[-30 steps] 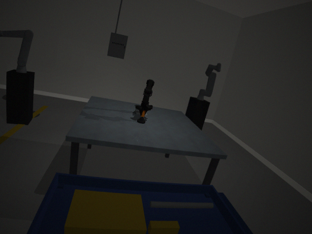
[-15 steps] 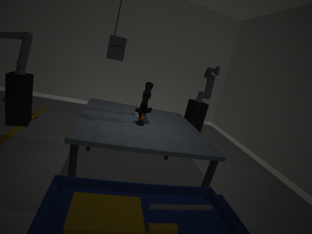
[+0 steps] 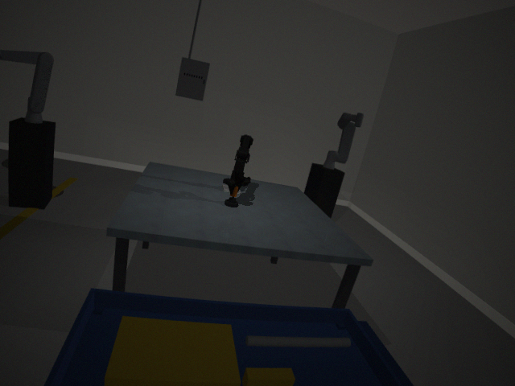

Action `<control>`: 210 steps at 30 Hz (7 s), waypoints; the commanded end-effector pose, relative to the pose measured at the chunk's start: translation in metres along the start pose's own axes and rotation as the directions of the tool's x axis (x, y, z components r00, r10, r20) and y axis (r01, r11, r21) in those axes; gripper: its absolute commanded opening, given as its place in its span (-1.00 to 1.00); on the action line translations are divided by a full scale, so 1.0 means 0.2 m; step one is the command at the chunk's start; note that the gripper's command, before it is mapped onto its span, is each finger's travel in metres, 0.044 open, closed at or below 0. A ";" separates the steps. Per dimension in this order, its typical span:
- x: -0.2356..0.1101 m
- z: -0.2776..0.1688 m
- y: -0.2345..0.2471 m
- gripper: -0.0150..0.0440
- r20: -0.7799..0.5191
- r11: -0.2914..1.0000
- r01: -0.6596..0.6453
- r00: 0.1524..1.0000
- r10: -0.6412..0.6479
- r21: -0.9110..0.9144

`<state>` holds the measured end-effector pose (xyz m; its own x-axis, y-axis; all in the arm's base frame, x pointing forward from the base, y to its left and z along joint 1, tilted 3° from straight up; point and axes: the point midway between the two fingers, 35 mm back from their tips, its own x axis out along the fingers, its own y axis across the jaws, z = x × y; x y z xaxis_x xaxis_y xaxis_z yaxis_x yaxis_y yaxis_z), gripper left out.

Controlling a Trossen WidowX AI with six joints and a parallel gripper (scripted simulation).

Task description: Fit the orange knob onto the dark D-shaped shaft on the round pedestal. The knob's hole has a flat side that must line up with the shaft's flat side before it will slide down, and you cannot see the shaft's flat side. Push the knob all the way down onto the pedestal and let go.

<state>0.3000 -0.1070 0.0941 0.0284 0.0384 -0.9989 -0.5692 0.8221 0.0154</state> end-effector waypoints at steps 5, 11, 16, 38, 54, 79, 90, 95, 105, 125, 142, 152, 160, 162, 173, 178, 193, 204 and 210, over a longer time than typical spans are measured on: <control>-0.01 0.00 0.00 -0.49 -0.002 1.000 -0.002 1.000 0.002 -0.006; -0.02 0.00 0.00 -0.49 -0.002 0.998 -0.002 1.000 0.002 -0.060; -0.02 0.01 -0.01 -0.49 -0.002 0.977 -0.002 1.000 0.001 -0.214; 0.00 0.00 0.00 -0.49 -0.002 0.977 -0.002 1.000 0.002 -0.214; -0.02 -0.01 0.01 -0.49 -0.002 0.927 -0.003 1.000 0.002 -0.376; 0.00 0.01 -0.01 -0.49 -0.002 0.911 -0.002 1.000 0.001 -0.412; 0.00 -0.01 0.01 -0.49 -0.002 0.911 -0.003 1.000 0.002 -0.412; -0.01 -0.01 0.01 -0.49 -0.002 0.911 -0.003 1.000 0.002 -0.412; -0.02 -0.01 0.01 -0.49 -0.002 0.812 -0.003 1.000 0.002 -0.584; 0.00 0.01 -0.02 -0.49 -0.002 0.806 -0.002 1.000 0.001 -0.592; 0.00 -0.01 0.01 -0.49 -0.002 0.806 -0.003 1.000 0.002 -0.592; -0.02 -0.01 0.01 -0.49 -0.003 0.723 -0.003 1.000 0.002 -0.691; -0.01 0.00 -0.01 -0.49 -0.002 0.665 -0.003 1.000 0.002 -0.747; -0.01 0.01 -0.01 -0.49 -0.002 0.665 -0.003 1.000 0.002 -0.747; 0.00 0.01 -0.02 -0.49 -0.002 0.665 -0.003 1.000 0.002 -0.747; 0.00 0.01 -0.01 -0.49 -0.002 0.665 -0.003 1.000 0.002 -0.747; -0.01 0.00 0.01 -0.49 -0.002 0.665 -0.003 1.000 0.002 -0.747; -0.01 0.00 0.00 -0.49 -0.002 0.495 -0.003 1.000 0.002 -0.869; -0.01 0.01 -0.02 -0.49 -0.002 0.495 -0.003 1.000 0.002 -0.869</control>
<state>0.3001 -0.1072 0.0947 0.0202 0.0418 -0.9989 -0.9969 -0.0746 -0.0233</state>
